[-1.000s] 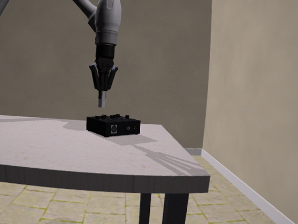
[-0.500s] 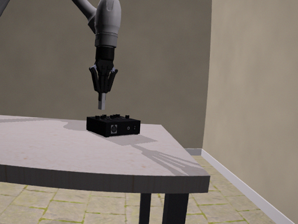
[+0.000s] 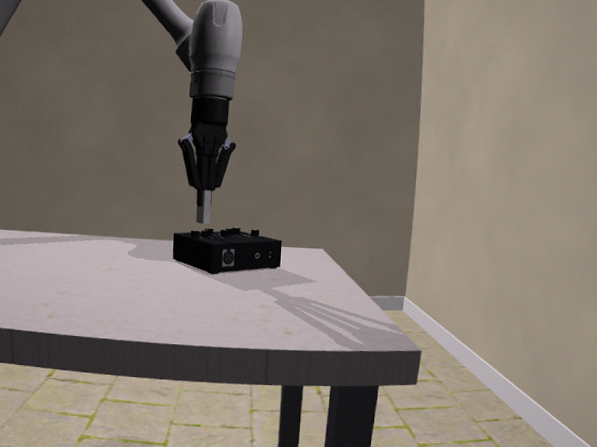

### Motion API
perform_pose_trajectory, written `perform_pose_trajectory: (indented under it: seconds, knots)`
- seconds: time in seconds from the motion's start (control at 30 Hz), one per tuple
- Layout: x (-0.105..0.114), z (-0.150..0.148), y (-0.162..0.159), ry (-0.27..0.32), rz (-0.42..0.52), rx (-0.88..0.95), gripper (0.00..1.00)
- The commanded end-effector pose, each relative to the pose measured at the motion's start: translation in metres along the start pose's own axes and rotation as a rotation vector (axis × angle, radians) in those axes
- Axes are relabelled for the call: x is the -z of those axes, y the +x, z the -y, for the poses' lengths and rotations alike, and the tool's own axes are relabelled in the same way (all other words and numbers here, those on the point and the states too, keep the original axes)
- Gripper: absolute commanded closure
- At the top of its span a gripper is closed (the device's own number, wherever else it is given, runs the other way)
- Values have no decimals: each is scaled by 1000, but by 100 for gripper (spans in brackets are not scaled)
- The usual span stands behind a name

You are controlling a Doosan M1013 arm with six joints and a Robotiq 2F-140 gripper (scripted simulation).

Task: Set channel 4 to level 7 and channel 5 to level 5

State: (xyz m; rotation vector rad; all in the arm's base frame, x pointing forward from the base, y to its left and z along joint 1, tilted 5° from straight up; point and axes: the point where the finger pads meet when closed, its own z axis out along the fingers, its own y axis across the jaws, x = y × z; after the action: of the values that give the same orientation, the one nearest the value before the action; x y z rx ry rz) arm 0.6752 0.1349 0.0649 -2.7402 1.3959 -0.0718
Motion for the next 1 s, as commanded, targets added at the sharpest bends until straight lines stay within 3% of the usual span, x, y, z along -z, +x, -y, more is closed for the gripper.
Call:
perform_pose_trajectory:
  seconds: [0.0,0.97]
  knots:
    - [0,0,0,0,0,0,90]
    - [-3,0,0,0,0,0,90]
